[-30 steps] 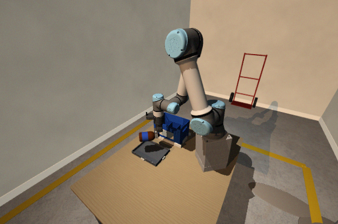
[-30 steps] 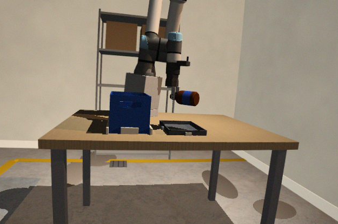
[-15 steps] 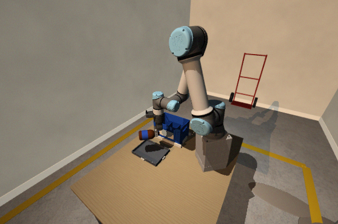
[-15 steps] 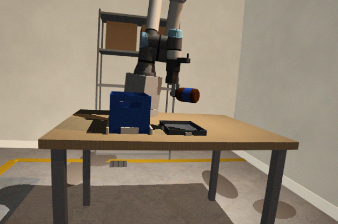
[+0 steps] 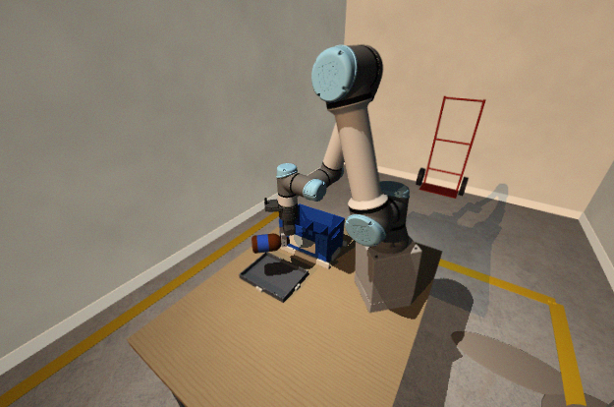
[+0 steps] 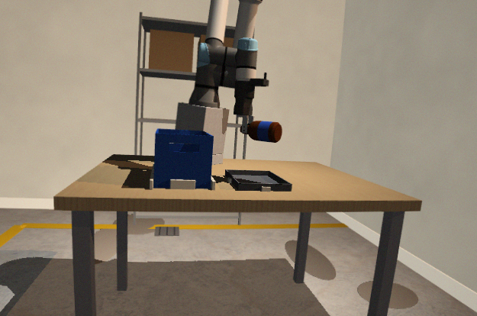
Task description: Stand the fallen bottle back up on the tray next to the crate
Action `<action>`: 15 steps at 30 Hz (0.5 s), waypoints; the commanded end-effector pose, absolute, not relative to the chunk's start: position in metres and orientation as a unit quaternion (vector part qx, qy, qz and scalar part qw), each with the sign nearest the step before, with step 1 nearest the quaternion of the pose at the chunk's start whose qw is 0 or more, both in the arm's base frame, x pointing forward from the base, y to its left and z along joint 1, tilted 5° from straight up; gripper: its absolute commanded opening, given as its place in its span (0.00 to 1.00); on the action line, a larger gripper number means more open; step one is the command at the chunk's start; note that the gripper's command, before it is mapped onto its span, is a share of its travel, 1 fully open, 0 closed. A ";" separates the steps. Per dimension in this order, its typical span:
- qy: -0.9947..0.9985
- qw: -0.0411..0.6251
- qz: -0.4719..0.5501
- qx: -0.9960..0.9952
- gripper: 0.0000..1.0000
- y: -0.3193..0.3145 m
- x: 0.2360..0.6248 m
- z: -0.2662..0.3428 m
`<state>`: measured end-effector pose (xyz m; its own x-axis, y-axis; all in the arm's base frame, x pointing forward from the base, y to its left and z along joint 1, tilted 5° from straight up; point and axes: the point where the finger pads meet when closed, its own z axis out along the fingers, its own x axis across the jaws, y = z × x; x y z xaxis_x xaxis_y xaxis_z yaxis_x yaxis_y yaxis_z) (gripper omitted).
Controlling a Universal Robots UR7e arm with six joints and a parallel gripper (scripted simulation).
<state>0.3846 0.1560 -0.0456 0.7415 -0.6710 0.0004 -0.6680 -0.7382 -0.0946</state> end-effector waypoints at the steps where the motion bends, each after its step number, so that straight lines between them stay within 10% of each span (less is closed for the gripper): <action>1: 0.359 0.044 -0.018 -0.932 0.00 0.156 0.385 -0.043; 15: 0.359 0.044 -0.018 -0.932 0.00 0.156 0.385 -0.041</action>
